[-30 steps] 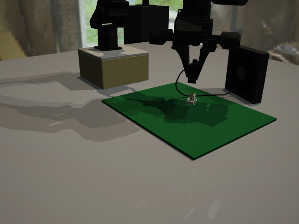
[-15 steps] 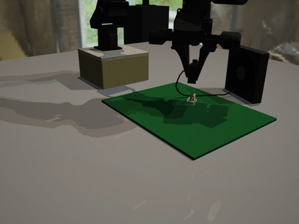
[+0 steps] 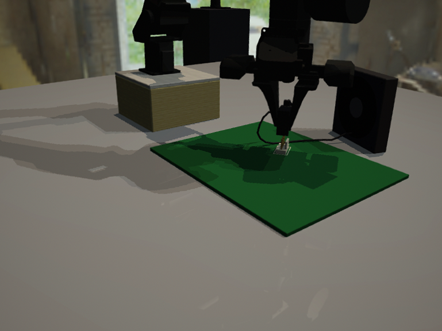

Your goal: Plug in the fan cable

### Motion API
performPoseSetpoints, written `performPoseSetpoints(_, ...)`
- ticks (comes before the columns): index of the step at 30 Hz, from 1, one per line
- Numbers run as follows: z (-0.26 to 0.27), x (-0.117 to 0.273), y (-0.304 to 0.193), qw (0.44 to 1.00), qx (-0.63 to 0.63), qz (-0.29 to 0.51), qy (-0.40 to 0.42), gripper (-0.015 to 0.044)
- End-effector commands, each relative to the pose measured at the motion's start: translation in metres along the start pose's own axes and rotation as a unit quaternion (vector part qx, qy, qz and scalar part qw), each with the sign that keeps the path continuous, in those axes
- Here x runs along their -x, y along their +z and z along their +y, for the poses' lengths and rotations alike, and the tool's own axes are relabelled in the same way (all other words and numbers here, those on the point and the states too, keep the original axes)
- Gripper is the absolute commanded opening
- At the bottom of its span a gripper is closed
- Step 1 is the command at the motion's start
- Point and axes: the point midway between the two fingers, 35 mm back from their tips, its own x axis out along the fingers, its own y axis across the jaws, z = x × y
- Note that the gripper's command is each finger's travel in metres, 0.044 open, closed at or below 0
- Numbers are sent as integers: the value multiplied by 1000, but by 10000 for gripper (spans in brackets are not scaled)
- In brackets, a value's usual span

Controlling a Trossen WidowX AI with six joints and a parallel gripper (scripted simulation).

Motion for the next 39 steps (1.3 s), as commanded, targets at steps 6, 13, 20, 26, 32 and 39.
performPoseSetpoints(6, -2, -4, 0, 1000, 2, -1, -2, 0)
performPoseSetpoints(13, -2, -4, 0, 1000, 2, -1, -2, 0)
performPoseSetpoints(20, -2, -5, 0, 1000, 1, -1, -2, 0)
performPoseSetpoints(26, -1, -6, 0, 1000, 1, -1, -2, 0)
performPoseSetpoints(32, -1, -7, 0, 1000, 0, -1, -2, 0)
performPoseSetpoints(39, -1, -9, 0, 1000, -1, -1, -2, 0)
